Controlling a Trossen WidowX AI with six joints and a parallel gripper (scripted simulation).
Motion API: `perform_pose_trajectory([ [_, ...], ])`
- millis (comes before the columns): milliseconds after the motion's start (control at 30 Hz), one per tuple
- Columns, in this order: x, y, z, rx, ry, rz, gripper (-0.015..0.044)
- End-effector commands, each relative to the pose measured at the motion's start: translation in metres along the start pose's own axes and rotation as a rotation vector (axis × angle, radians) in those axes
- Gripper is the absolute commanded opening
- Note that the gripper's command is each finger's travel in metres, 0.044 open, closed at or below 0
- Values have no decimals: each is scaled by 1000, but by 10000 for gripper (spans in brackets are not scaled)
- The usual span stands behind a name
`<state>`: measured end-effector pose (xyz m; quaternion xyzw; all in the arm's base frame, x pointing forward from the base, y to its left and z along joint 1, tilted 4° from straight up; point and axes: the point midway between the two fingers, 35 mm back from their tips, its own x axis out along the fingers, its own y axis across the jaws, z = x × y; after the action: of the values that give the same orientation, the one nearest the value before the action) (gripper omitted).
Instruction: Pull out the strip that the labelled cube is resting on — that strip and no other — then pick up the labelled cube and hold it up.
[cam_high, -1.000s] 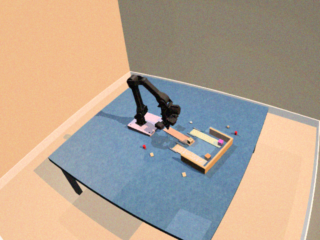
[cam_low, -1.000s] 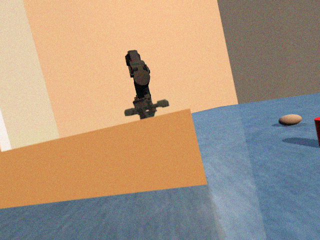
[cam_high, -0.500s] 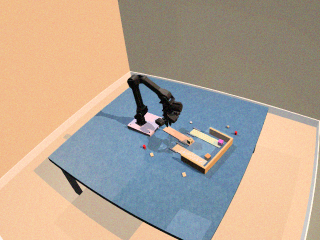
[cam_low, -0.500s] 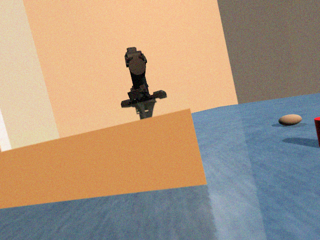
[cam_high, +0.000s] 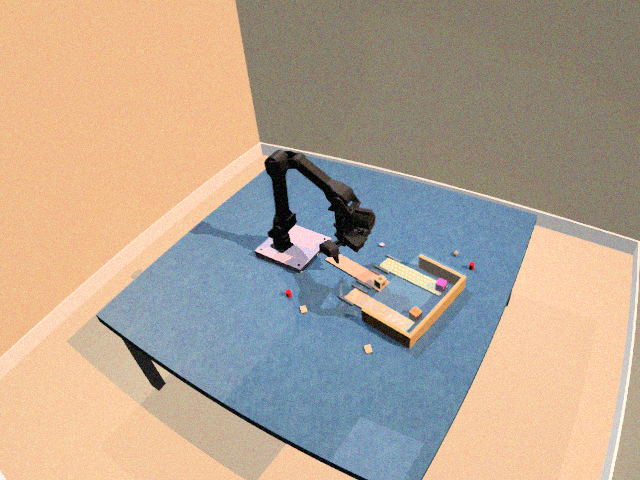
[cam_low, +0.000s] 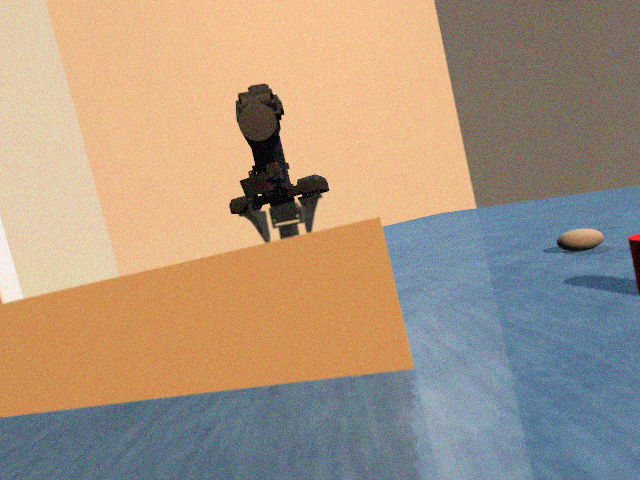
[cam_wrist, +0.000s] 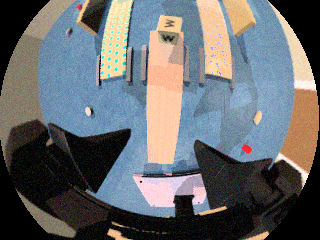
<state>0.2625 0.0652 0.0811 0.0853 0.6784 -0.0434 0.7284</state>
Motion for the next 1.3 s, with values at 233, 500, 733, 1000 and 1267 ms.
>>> perform_pose_trajectory([
  [233, -5, 4, 37, 0, -6, 4, 440],
  [500, -8, 7, 62, 0, -8, 4, 440],
  [733, -11, 9, 84, 0, -11, 5, 440],
  [1000, -15, 11, 109, 0, -13, 5, 440],
  [1267, -20, 14, 134, 0, -15, 5, 440],
])
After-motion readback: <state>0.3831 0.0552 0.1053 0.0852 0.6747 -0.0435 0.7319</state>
